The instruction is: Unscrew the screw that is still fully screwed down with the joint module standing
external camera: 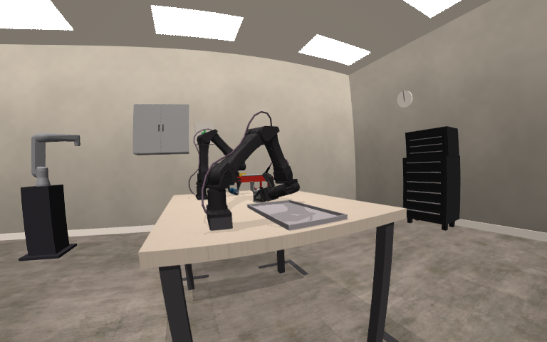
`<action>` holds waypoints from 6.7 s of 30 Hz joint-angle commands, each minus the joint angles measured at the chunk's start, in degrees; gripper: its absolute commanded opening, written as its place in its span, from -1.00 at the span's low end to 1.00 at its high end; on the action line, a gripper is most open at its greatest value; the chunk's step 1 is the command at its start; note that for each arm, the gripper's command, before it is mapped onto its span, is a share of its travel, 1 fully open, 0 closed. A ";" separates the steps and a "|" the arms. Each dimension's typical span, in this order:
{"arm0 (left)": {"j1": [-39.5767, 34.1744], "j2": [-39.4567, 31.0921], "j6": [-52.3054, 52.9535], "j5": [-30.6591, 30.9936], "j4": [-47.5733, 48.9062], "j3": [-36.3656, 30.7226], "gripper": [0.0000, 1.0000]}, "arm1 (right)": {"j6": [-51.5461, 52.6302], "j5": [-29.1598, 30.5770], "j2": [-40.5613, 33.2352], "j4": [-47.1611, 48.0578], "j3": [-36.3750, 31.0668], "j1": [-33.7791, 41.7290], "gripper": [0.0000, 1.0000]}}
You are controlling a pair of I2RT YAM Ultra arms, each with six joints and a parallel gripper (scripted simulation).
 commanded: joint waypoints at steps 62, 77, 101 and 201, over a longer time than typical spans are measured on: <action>0.05 -0.14 -0.15 0.01 0.34 0.30 -0.11 | -0.48 -1.71 -0.09 -0.76 1.58 0.43 0.17; 0.05 -0.14 -0.15 0.01 0.34 0.30 -0.13 | -0.48 -1.71 -0.09 -0.76 1.58 0.43 0.17; 0.05 -0.14 -0.15 0.01 0.34 0.30 -0.17 | -0.48 -1.71 -0.09 -0.76 1.58 0.43 0.17; 0.21 -6.96 -0.52 0.00 -19.53 14.92 -0.17 | -0.48 -1.71 -0.09 -0.76 1.58 0.43 0.17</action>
